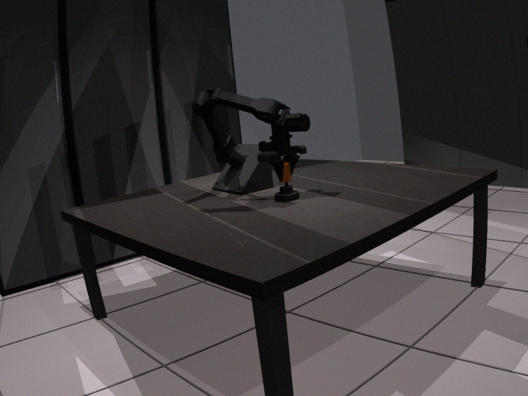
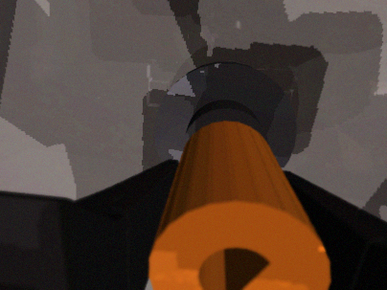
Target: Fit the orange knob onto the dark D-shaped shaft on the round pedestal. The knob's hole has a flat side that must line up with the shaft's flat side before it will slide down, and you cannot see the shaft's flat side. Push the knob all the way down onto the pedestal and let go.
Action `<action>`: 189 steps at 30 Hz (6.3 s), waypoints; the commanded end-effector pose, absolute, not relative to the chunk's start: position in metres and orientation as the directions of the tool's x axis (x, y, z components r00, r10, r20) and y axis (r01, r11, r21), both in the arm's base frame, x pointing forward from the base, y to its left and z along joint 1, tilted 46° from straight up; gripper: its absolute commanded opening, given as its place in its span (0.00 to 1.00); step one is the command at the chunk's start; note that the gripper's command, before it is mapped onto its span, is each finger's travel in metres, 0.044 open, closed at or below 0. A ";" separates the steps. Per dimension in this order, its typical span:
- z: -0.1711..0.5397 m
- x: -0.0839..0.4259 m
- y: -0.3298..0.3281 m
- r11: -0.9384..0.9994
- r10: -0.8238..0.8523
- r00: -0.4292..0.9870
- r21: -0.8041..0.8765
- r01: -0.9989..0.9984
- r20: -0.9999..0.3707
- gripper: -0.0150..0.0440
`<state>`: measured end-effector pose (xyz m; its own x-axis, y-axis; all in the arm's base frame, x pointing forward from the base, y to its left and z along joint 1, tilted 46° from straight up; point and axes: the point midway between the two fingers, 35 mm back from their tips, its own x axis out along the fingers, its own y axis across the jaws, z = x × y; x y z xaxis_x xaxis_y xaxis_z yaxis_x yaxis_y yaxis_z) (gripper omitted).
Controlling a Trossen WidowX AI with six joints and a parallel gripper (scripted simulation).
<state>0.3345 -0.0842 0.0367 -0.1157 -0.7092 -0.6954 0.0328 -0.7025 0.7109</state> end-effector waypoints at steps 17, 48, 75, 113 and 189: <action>0.038 0.336 -0.081 -0.702 -0.710 -0.115 0.711 0.039 -0.695 0.25; 0.039 0.335 -0.083 0.252 -0.710 -0.114 -0.099 -0.963 -0.695 0.25; 0.037 0.334 -0.082 0.675 -0.710 -0.114 -0.718 0.169 -0.695 0.25; 0.038 0.335 -0.083 0.619 -0.710 -0.114 -0.693 0.369 -0.695 0.25; 0.091 0.343 -0.027 0.621 -0.704 -0.113 -0.686 0.379 -0.701 1.00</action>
